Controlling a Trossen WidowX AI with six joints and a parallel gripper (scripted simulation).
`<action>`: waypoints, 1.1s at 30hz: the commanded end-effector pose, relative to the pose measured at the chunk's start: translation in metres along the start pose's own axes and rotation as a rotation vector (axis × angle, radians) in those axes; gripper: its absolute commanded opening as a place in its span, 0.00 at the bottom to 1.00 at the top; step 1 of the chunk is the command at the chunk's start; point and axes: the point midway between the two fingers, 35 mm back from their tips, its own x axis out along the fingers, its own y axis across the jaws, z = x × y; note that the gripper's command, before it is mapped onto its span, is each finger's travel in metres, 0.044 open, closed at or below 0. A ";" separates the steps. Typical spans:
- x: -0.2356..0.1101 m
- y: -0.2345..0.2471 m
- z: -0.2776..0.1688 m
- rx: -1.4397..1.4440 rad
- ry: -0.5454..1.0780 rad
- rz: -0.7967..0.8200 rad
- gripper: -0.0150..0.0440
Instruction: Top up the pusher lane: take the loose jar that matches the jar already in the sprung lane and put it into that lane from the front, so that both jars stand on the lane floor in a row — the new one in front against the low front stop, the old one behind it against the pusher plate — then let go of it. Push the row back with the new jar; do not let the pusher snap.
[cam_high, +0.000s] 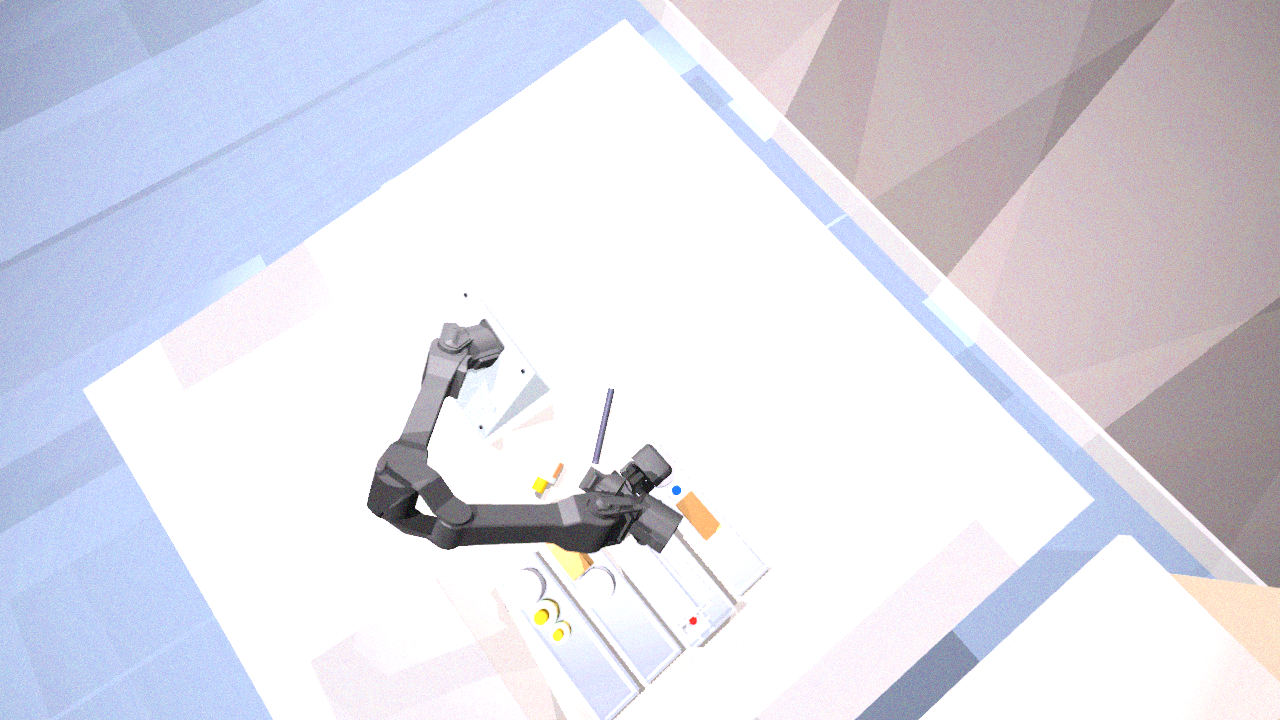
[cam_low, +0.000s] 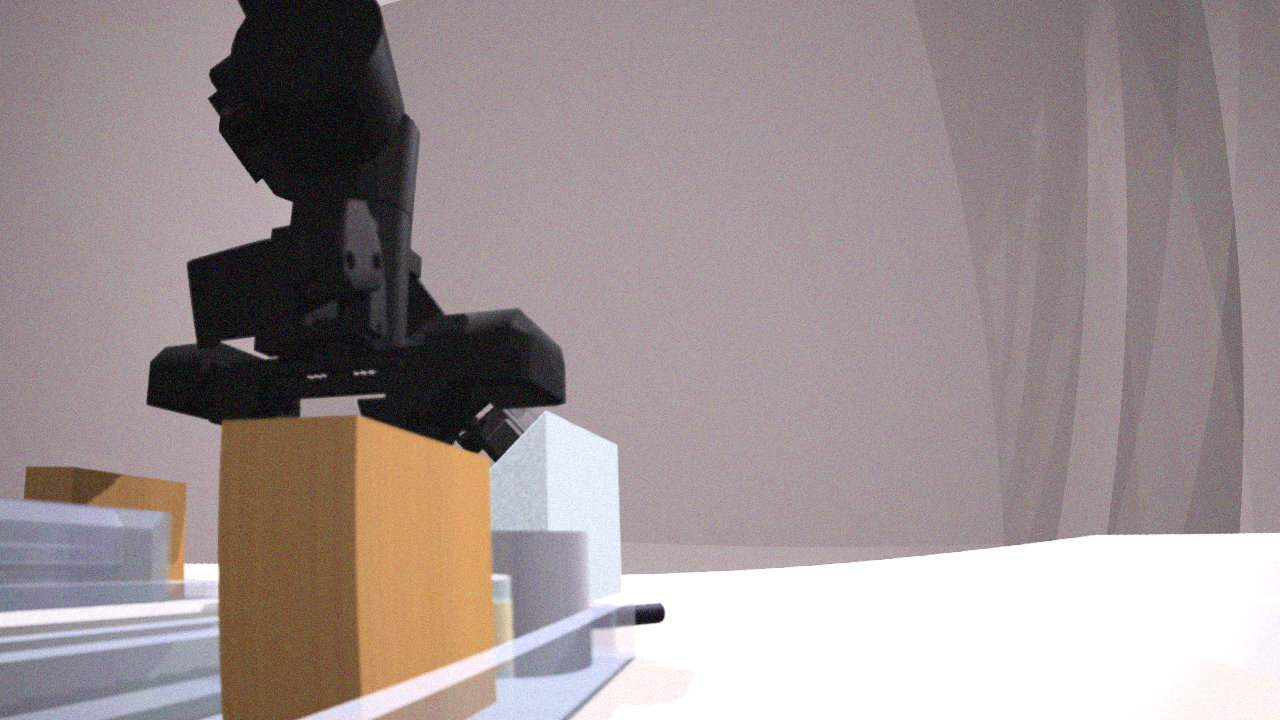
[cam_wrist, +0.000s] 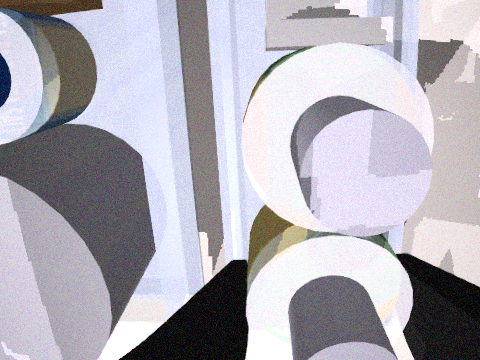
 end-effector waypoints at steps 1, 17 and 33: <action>0.002 -0.001 0.002 0.002 -0.008 -0.007 0.25; 0.002 -0.001 0.000 0.002 -0.008 -0.007 0.25; 0.003 -0.001 -0.003 0.002 -0.008 -0.007 0.25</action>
